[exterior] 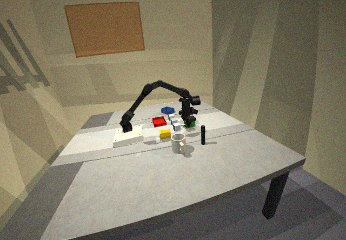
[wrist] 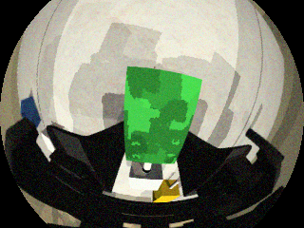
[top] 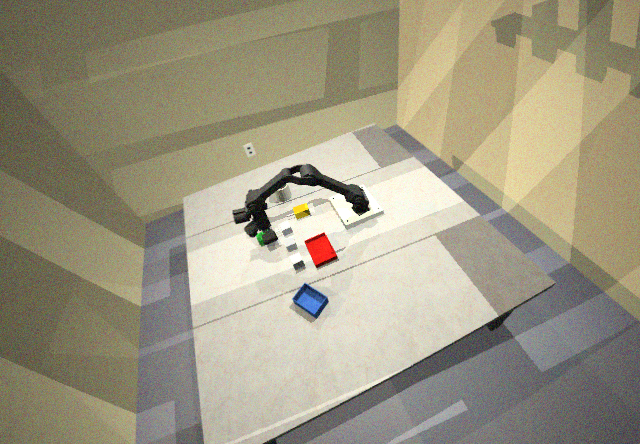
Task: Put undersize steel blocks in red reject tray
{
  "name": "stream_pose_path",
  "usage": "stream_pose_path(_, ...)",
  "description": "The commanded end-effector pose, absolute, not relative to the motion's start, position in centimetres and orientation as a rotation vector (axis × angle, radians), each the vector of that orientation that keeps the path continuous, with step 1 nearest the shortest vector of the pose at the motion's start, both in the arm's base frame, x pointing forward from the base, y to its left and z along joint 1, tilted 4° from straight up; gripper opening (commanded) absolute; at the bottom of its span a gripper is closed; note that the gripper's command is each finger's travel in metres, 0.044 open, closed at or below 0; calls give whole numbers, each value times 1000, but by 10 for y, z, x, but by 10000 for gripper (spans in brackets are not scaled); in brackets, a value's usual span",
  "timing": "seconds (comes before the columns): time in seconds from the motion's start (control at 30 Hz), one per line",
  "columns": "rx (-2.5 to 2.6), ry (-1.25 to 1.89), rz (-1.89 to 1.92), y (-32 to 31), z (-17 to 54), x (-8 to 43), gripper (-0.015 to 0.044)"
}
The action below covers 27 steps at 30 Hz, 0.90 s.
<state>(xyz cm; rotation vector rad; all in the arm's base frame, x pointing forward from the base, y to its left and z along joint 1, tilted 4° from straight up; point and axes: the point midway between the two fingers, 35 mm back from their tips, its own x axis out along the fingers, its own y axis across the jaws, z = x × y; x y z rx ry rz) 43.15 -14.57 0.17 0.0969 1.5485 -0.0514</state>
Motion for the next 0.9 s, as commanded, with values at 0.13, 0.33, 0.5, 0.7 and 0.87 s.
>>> stream_pose_path(0.13, 96, 1541, -49, -145, 4, 430, 0)
stream_pose_path(0.33, 96, 1542, -49, -145, 3, 426, 0)
stream_pose_path(0.5, 97, 1542, -50, -145, 3, 425, 0)
stream_pose_path(0.7, 97, 1542, -50, -145, 4, 427, 0)
stream_pose_path(0.87, 97, 1540, -50, -146, 5, 430, 0)
